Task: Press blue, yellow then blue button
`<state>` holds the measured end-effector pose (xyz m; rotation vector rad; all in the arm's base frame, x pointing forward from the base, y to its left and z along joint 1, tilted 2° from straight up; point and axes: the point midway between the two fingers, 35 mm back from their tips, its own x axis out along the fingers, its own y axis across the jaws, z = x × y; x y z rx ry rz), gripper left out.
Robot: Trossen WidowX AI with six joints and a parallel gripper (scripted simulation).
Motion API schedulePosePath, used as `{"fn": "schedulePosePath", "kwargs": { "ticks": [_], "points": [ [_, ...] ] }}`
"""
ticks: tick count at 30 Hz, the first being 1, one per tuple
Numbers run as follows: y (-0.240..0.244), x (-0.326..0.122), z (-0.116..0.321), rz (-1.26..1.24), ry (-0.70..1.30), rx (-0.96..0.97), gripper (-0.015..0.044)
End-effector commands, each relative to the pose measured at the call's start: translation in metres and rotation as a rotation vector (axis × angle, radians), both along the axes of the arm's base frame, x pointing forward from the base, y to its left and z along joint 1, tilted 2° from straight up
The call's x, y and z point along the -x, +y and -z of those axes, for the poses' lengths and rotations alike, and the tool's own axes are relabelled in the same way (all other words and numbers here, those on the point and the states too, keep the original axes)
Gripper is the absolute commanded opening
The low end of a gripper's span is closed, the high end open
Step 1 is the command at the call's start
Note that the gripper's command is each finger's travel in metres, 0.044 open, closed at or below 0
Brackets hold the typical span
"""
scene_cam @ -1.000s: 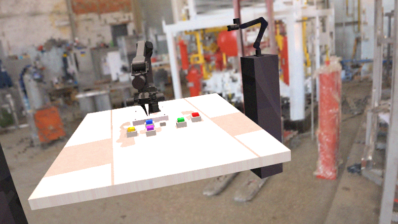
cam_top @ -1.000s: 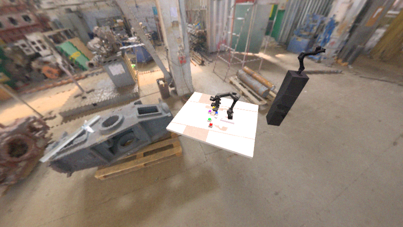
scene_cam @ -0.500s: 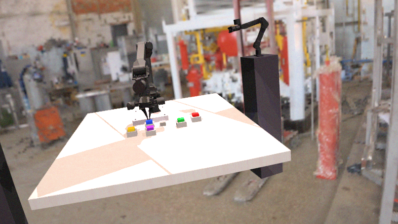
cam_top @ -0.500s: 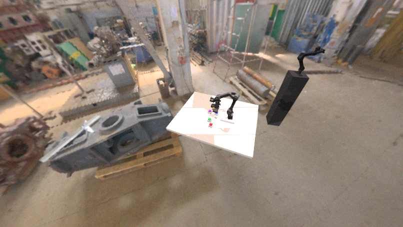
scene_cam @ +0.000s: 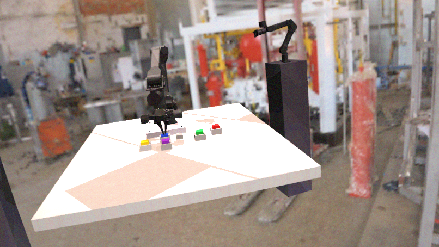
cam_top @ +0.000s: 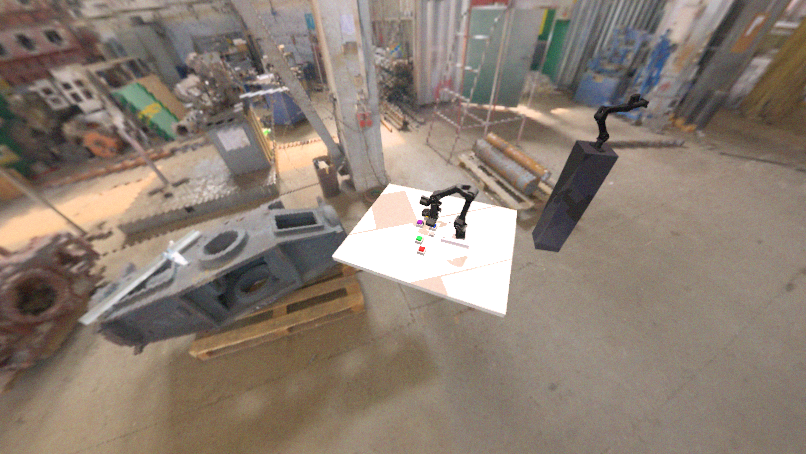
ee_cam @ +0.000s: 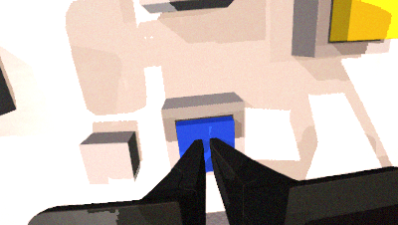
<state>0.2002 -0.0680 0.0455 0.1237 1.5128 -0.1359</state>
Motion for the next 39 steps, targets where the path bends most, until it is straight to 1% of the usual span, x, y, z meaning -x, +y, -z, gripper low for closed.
{"fn": "schedulePosePath", "kwargs": {
  "ticks": [1, 10, 14, 20, 26, 32, 34, 39],
  "points": [
    [0.0, 0.002, 0.002, -0.003, 0.007, 0.003, 0.002],
    [0.0, 0.002, 0.002, -0.003, 0.007, 0.003, 0.002],
    [0.0, 0.003, -0.029, -0.003, 0.007, 0.003, 0.002],
    [0.0, 0.003, -0.033, -0.003, 0.007, 0.003, 0.002],
    [0.001, 0.006, -0.091, -0.003, 0.007, 0.003, 0.002],
    [0.0, 0.005, -0.094, -0.003, 0.007, 0.004, 0.002],
    [-0.014, -0.006, -0.096, -0.003, 0.006, 0.005, 0.002],
    [-0.077, -0.041, -0.1, -0.003, 0.004, 0.01, 0.002]
  ]
}}
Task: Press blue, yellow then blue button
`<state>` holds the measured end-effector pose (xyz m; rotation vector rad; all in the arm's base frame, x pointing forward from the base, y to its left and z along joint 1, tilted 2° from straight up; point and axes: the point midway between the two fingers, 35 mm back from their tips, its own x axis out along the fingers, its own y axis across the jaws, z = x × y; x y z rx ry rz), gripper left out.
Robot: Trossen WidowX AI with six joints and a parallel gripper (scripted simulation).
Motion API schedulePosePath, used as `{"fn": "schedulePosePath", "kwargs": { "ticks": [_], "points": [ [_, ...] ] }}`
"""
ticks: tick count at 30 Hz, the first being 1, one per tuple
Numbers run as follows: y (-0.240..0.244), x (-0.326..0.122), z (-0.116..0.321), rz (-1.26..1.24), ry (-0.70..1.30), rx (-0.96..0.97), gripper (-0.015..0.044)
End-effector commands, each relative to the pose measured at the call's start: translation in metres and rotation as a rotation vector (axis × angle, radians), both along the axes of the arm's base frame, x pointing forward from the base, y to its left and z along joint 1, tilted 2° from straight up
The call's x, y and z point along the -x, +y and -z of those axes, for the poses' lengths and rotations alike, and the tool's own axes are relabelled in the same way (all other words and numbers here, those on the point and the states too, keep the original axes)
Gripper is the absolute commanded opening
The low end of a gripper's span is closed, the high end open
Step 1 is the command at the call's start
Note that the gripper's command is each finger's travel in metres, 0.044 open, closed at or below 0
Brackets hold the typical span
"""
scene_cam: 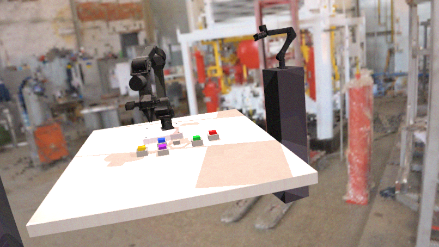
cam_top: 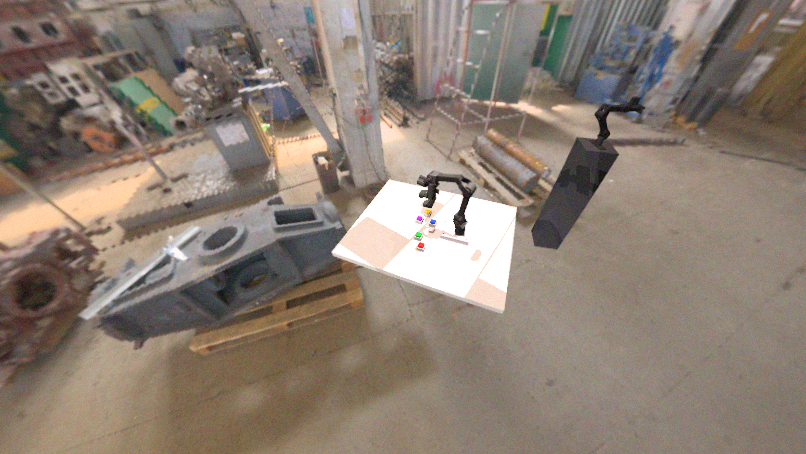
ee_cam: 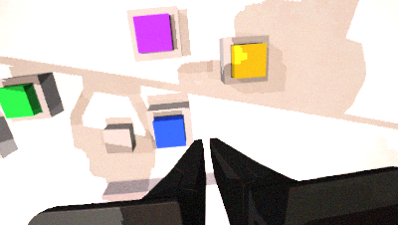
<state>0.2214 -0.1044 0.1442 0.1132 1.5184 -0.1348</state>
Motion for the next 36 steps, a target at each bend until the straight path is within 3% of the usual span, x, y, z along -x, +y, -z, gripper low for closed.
{"fn": "schedulePosePath", "kwargs": {
  "ticks": [1, 10, 16, 36],
  "points": [
    [-0.052, -0.024, 0.0, 0.005, -0.002, 0.005, 0.002],
    [-0.061, -0.027, 0.003, 0.005, -0.002, 0.006, 0.002],
    [-0.062, -0.03, 0.062, 0.005, -0.002, 0.006, 0.002],
    [-0.063, -0.031, 0.086, 0.005, -0.002, 0.006, 0.002]
  ]
}}
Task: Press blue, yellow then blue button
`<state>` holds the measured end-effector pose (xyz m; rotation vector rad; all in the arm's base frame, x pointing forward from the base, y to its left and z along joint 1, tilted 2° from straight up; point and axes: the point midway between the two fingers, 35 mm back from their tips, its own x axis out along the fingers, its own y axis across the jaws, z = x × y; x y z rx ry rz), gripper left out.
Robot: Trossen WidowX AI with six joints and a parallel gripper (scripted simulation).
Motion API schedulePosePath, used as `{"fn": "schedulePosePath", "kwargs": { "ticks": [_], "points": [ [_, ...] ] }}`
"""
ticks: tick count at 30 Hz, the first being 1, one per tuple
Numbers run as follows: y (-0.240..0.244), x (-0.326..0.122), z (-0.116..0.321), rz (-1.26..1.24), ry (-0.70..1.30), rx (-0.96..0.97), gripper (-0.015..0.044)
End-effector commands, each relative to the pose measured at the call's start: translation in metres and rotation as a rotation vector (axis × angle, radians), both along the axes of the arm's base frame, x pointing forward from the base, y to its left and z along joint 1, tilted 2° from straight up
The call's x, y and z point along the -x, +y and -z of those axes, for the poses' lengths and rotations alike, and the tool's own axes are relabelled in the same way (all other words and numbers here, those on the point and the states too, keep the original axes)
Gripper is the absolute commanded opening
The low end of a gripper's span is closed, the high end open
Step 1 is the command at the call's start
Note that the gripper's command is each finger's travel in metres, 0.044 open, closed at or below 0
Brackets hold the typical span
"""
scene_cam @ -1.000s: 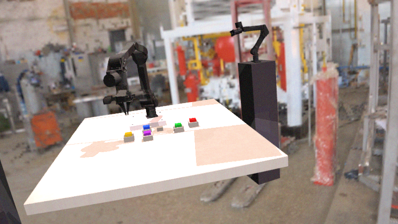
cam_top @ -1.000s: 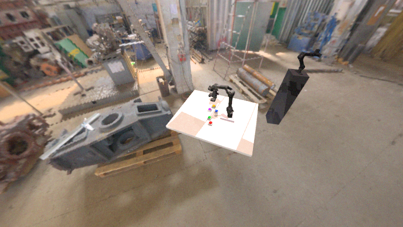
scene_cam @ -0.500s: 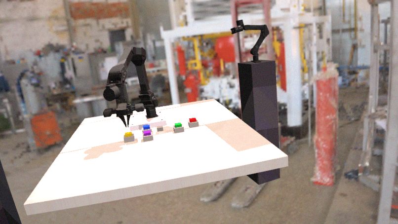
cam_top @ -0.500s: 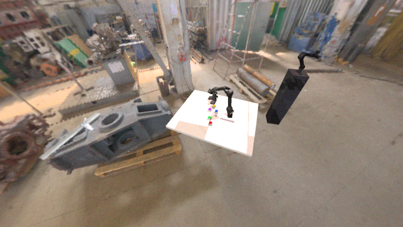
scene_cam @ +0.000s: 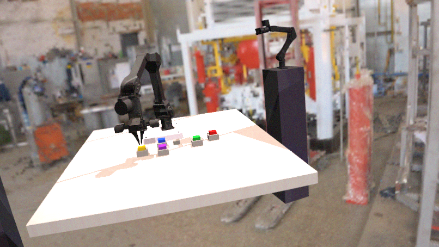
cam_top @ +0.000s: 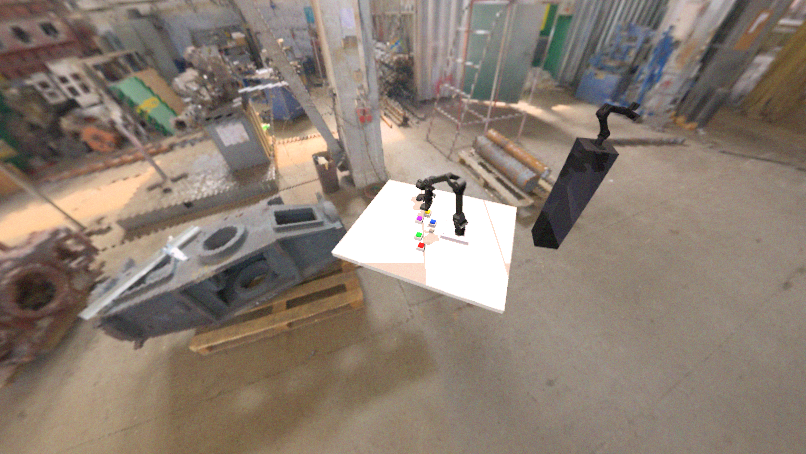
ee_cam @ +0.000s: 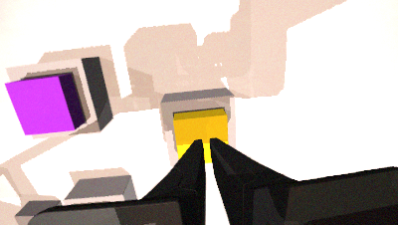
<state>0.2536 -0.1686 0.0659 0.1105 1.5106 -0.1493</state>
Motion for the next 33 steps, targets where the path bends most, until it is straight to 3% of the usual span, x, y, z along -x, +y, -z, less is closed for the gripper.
{"fn": "schedulePosePath", "kwargs": {
  "ticks": [1, 26, 33],
  "points": [
    [0.001, 0.001, 0.009, -0.003, 0.004, -0.005, 0.002],
    [0.001, 0.001, 0.018, -0.003, 0.004, -0.006, 0.002],
    [0.002, 0.003, -0.016, -0.003, 0.004, -0.005, 0.002]
  ]
}}
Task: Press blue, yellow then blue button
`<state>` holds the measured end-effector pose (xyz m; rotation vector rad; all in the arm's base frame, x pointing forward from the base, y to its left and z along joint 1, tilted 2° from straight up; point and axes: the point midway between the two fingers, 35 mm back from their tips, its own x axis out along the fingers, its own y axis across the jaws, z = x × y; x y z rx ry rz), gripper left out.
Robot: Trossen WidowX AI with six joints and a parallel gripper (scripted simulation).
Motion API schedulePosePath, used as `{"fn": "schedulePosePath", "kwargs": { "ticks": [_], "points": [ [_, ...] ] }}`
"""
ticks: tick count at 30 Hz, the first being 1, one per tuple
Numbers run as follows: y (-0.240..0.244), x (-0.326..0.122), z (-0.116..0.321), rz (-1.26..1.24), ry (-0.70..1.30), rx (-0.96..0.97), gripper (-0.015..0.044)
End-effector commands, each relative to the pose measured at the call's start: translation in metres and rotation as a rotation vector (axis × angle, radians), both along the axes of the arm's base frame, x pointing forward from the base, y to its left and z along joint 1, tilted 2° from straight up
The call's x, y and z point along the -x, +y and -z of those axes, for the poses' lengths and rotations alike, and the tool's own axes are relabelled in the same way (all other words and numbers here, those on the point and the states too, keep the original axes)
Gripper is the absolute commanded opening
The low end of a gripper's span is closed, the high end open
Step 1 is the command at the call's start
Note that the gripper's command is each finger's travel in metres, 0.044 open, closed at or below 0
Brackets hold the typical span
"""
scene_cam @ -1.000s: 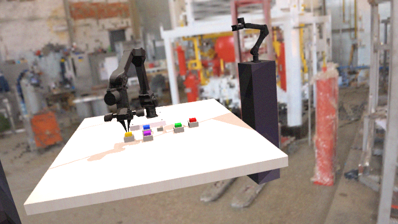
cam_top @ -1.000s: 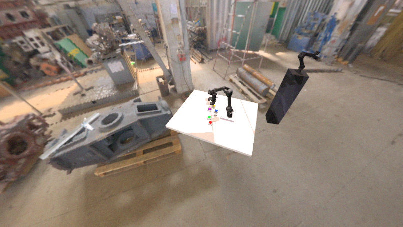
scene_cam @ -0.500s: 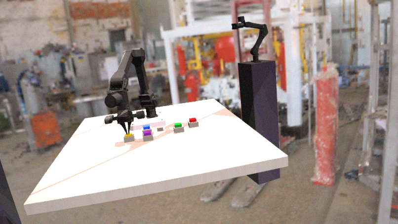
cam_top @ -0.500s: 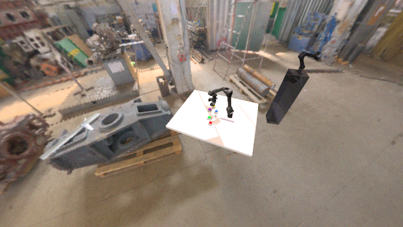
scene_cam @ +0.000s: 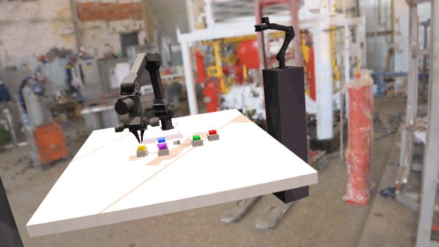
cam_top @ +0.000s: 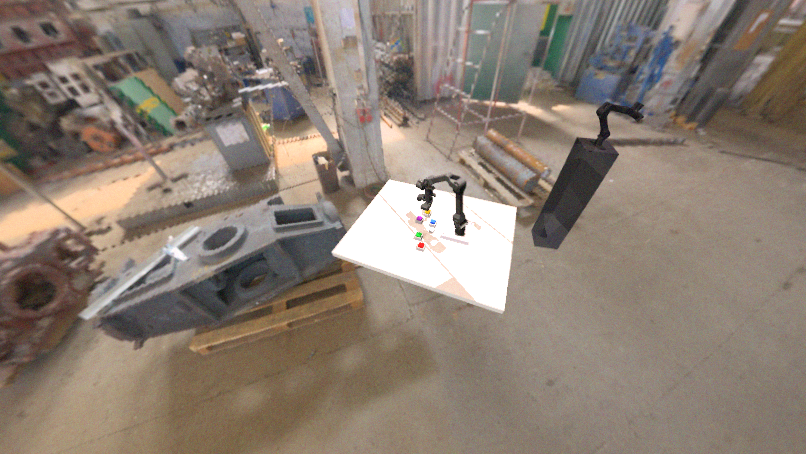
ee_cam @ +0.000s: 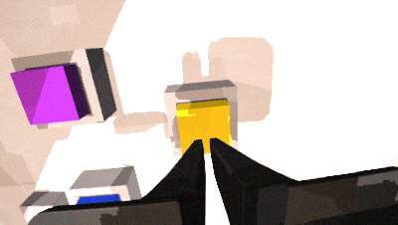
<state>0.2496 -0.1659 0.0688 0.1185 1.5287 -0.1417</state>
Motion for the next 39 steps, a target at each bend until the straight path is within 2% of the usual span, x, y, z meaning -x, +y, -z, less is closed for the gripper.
{"fn": "schedulePosePath", "kwargs": {
  "ticks": [1, 4, 8, 14, 17, 23, 30, 35, 39],
  "points": [
    [-0.001, -0.001, -0.014, -0.003, -0.013, 0.006, 0.002],
    [-0.001, -0.002, -0.024, -0.003, -0.013, 0.006, 0.002],
    [0.0, 0.001, -0.073, -0.003, -0.013, 0.006, 0.002],
    [0.003, 0.002, -0.075, -0.003, -0.013, 0.006, 0.002],
    [0.035, 0.014, -0.077, -0.003, -0.012, 0.003, 0.002],
    [0.098, 0.054, -0.07, -0.003, -0.009, -0.002, 0.002],
    [0.099, 0.055, -0.068, -0.003, -0.009, -0.002, 0.002],
    [0.098, 0.052, -0.016, -0.003, -0.009, -0.002, 0.002],
    [0.098, 0.053, -0.008, -0.003, -0.009, -0.002, 0.002]
  ]
}}
